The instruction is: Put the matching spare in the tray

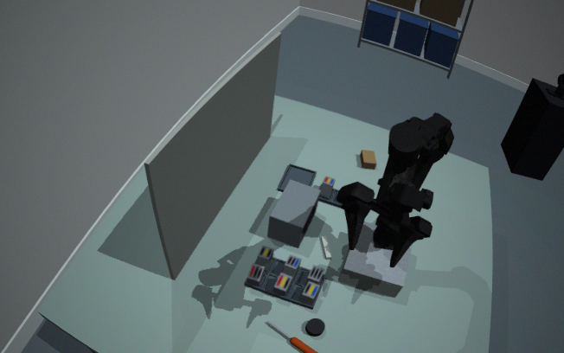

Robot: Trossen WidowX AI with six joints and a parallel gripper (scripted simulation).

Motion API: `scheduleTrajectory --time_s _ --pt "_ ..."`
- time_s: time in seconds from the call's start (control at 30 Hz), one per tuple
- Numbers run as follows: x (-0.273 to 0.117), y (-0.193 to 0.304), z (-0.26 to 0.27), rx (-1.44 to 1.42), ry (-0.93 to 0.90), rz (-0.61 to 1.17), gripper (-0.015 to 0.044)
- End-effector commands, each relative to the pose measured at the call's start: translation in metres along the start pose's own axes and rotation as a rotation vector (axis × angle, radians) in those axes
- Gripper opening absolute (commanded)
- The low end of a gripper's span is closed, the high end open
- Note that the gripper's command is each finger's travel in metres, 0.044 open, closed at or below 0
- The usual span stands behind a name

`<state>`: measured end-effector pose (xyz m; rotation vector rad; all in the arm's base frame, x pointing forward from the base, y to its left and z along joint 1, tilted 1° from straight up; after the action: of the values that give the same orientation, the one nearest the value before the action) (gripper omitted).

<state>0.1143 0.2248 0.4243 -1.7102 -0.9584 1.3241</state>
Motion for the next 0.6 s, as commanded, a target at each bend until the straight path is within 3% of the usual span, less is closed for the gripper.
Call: scheduleTrajectory --time_s 0.0,0.3,0.57 --pt "0.007 0.016 -0.039 0.124 0.133 0.096 0.044" --pt "0.006 0.086 -0.133 0.546 0.402 0.393 0.044" --pt "-0.037 0.174 -0.207 0.999 0.655 0.626 0.044"
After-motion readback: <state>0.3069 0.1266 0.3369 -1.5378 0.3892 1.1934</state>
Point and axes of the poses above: the point midway between the two fingers, 35 mm back from their tips, its own x axis out along the fingers, its own z axis across the jaws, y = z × x, the point moved 8 cm from there along -x, back along the fingers, and after that the axes turned 14 degrees about x, right-handed, at the moved point
